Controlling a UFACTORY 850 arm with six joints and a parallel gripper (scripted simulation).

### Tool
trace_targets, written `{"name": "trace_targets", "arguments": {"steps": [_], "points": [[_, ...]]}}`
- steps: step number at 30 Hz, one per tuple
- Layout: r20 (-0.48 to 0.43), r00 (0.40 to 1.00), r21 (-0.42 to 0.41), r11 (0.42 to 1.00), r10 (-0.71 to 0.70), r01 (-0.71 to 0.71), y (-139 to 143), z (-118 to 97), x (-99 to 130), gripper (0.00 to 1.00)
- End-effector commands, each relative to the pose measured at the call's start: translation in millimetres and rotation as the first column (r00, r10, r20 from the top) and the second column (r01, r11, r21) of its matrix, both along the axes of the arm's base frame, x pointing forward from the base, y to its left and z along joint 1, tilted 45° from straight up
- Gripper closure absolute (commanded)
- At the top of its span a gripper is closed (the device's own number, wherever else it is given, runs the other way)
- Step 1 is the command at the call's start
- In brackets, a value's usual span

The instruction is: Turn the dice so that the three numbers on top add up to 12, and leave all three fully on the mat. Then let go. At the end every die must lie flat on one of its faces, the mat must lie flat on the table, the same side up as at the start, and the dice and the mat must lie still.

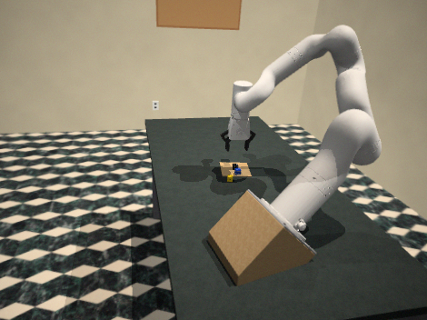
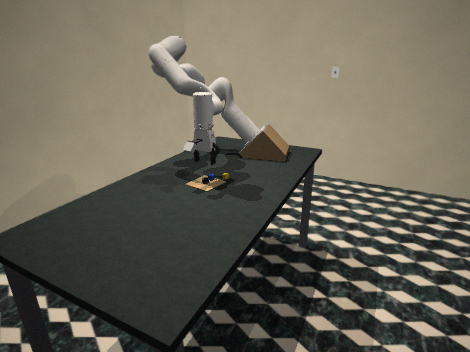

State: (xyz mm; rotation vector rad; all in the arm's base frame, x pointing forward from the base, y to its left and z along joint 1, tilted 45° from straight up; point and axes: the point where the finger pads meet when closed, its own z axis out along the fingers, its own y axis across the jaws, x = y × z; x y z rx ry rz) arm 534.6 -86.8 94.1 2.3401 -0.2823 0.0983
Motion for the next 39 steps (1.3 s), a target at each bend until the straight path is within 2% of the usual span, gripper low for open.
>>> {"name": "trace_targets", "arguments": {"steps": [1, 15, 20, 25, 27, 30, 33, 38, 39], "points": [[0.001, 1.000, 0.000, 1.000, 0.001, -0.001, 1, 1, 1, 0.00], [0.028, 0.999, 0.000, 1.000, -0.025, 0.025, 1, 0, 0, 0.00], [0.091, 0.992, 0.003, 0.996, -0.088, 0.088, 3, -2, -2, 0.00], [0.200, 0.960, 0.017, 0.980, -0.197, 0.197, 5, -5, -6, 0.00], [0.200, 0.960, 0.017, 0.980, -0.197, 0.197, 5, -5, -6, 0.00], [0.286, 0.916, 0.038, 0.958, -0.282, 0.283, 7, -8, -9, 0.00], [0.318, 0.895, 0.048, 0.948, -0.313, 0.315, 8, -9, -10, 0.00], [0.416, 0.812, 0.088, 0.907, -0.410, 0.412, 11, -12, -14, 0.00], [0.416, 0.812, 0.088, 0.907, -0.410, 0.413, 11, -12, -14, 0.00]]}}
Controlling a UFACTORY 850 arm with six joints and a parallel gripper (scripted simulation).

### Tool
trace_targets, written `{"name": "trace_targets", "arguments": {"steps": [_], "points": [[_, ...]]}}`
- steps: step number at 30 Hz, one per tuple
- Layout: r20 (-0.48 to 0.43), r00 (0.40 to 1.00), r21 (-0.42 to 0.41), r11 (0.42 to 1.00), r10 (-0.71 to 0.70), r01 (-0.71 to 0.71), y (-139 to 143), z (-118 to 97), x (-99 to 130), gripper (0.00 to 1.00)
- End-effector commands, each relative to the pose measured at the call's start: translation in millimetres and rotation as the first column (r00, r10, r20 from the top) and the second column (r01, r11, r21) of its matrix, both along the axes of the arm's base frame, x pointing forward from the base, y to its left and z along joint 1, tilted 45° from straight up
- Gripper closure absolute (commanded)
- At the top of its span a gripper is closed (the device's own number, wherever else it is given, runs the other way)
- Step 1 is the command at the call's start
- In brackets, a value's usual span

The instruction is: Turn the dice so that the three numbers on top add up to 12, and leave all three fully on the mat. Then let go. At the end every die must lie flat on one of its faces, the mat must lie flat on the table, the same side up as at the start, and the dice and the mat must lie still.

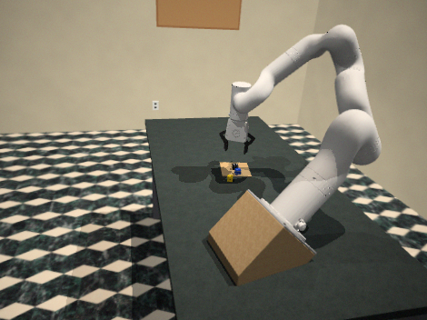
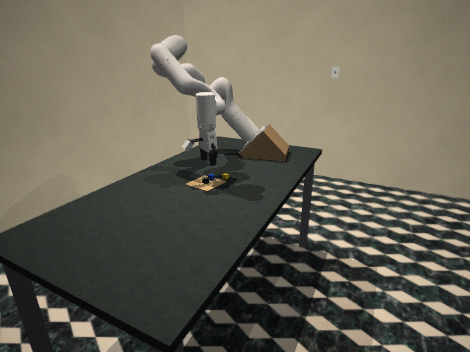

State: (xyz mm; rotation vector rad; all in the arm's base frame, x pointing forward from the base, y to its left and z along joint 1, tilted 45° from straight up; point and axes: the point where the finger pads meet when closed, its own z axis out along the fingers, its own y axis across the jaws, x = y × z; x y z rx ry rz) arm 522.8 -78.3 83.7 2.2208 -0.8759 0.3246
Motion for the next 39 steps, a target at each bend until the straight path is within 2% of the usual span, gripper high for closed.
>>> {"name": "trace_targets", "arguments": {"steps": [1, 3, 6, 8, 12, 19, 22, 24, 29, 30, 36, 39], "points": [[0.133, 0.985, -0.002, 0.994, -0.111, 0.113, 3, -3, -3, 0.00], [0.170, 0.974, 0.002, 0.989, -0.148, 0.150, 4, -4, -4, 0.00], [0.177, 0.972, 0.003, 0.988, -0.156, 0.157, 4, -4, -5, 0.00], [0.253, 0.939, 0.018, 0.972, -0.231, 0.234, 6, -6, -7, 0.00], [0.308, 0.908, 0.032, 0.956, -0.286, 0.290, 7, -8, -9, 0.00], [0.436, 0.800, 0.083, 0.903, -0.413, 0.421, 10, -12, -15, 0.00], [0.437, 0.799, 0.084, 0.903, -0.413, 0.421, 10, -12, -15, 0.00], [0.503, 0.720, 0.122, 0.864, -0.478, 0.489, 12, -14, -18, 0.00], [0.552, 0.646, 0.158, 0.827, -0.527, 0.539, 13, -16, -20, 0.00], [0.574, 0.607, 0.177, 0.808, -0.549, 0.563, 14, -17, -21, 0.00], [0.639, 0.468, 0.246, 0.738, -0.611, 0.629, 16, -20, -26, 0.00], [0.643, 0.455, 0.252, 0.731, -0.616, 0.634, 17, -20, -26, 0.00]]}}
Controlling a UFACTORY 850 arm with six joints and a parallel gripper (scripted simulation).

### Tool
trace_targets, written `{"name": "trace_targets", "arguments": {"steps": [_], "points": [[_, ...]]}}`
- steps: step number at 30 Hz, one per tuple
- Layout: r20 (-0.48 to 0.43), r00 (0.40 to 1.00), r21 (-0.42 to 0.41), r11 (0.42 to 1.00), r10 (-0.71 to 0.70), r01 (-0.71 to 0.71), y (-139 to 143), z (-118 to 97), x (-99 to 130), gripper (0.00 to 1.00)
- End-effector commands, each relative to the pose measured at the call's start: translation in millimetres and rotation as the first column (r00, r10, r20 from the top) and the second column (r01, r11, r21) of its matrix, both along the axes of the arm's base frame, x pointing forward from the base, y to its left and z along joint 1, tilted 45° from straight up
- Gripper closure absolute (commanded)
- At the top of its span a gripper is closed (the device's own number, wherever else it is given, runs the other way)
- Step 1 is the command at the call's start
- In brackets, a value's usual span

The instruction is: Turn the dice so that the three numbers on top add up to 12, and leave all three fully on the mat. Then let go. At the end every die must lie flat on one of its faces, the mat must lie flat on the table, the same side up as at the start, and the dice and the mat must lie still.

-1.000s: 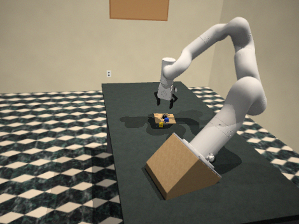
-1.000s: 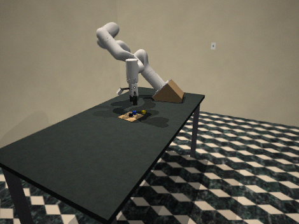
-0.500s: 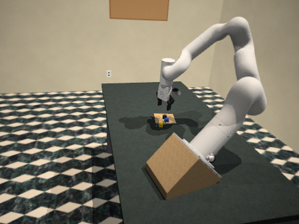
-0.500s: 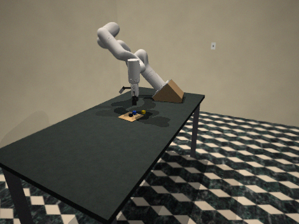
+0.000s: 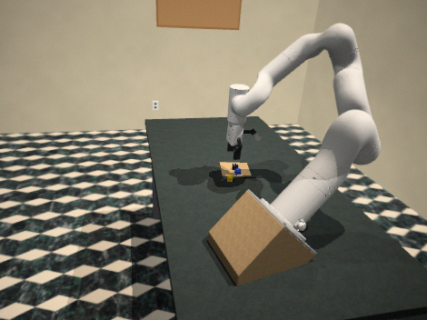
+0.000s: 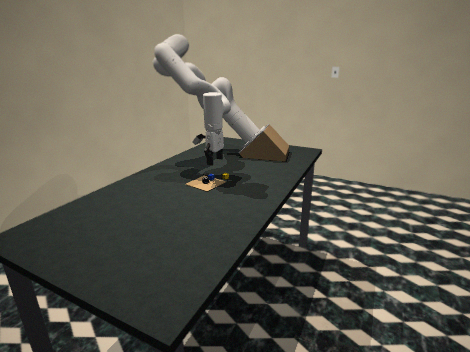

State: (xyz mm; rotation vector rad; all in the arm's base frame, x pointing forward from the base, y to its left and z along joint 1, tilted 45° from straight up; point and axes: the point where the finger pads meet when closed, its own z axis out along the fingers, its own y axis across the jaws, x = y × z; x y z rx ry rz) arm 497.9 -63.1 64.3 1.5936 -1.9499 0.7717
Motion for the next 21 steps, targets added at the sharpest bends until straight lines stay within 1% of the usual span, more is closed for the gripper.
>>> {"name": "trace_targets", "arguments": {"steps": [1, 7, 9, 10, 12, 13, 15, 17, 18, 21], "points": [[0.122, 0.988, -0.003, 0.995, -0.099, 0.100, 3, -2, -3, 0.00], [0.229, 0.951, 0.012, 0.978, -0.206, 0.209, 5, -5, -7, 0.00], [0.273, 0.929, 0.022, 0.967, -0.250, 0.254, 5, -6, -9, 0.00], [0.280, 0.925, 0.024, 0.965, -0.257, 0.261, 6, -6, -9, 0.00], [0.326, 0.895, 0.038, 0.950, -0.304, 0.309, 7, -8, -11, 0.00], [0.330, 0.893, 0.039, 0.949, -0.307, 0.312, 7, -8, -11, 0.00], [0.377, 0.856, 0.056, 0.931, -0.354, 0.360, 8, -9, -13, 0.00], [0.377, 0.856, 0.056, 0.931, -0.354, 0.360, 8, -9, -13, 0.00], [0.422, 0.815, 0.076, 0.911, -0.398, 0.406, 9, -10, -15, 0.00], [0.464, 0.769, 0.097, 0.888, -0.440, 0.449, 10, -12, -17, 0.00]]}}
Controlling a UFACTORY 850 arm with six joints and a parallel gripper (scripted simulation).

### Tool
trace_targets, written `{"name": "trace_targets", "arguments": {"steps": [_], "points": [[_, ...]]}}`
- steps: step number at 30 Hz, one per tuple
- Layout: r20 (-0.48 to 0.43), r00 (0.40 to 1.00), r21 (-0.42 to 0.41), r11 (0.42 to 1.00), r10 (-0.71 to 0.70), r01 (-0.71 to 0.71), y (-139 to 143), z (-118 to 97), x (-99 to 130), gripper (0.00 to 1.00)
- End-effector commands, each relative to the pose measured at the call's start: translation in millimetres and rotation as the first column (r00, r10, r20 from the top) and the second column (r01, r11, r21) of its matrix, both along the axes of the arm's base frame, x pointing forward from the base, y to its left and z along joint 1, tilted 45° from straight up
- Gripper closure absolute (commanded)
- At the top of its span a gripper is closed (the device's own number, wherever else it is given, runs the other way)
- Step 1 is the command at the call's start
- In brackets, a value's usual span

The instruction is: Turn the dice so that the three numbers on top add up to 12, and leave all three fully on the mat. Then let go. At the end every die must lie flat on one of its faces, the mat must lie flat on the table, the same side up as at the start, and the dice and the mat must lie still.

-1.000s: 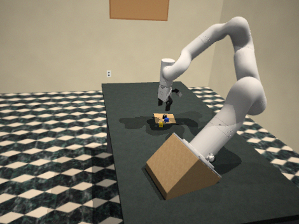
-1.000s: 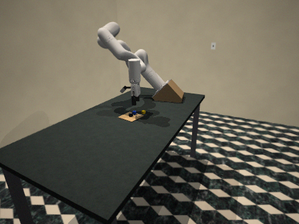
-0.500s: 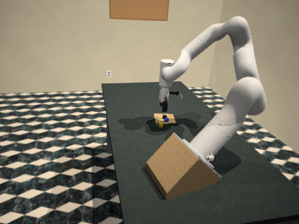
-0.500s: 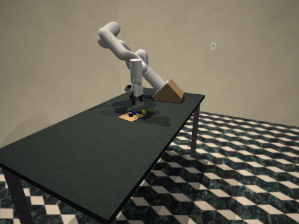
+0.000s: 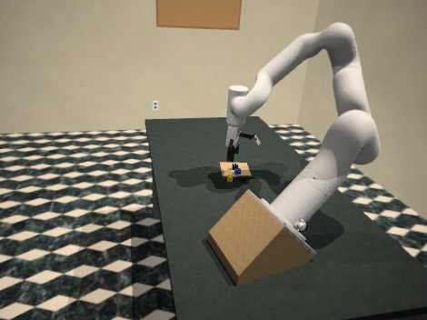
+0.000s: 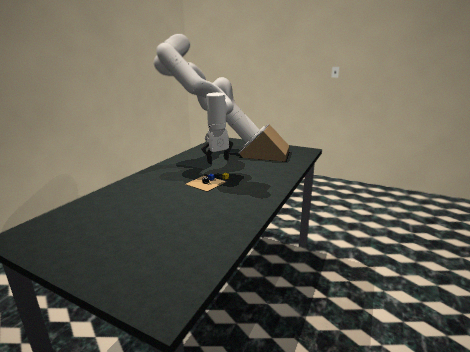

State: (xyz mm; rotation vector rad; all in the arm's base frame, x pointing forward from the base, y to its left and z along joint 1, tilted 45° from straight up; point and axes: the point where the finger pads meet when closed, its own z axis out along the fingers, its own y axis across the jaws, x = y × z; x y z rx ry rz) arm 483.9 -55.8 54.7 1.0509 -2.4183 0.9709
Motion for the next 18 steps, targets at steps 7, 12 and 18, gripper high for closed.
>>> {"name": "trace_targets", "arguments": {"steps": [7, 12, 18], "points": [[0.248, 0.942, 0.016, 0.974, -0.225, 0.228, 5, -5, -8, 0.00], [0.305, 0.910, 0.031, 0.958, -0.282, 0.287, 6, -7, -10, 0.00], [0.420, 0.816, 0.074, 0.911, -0.397, 0.405, 8, -10, -15, 0.00]]}}
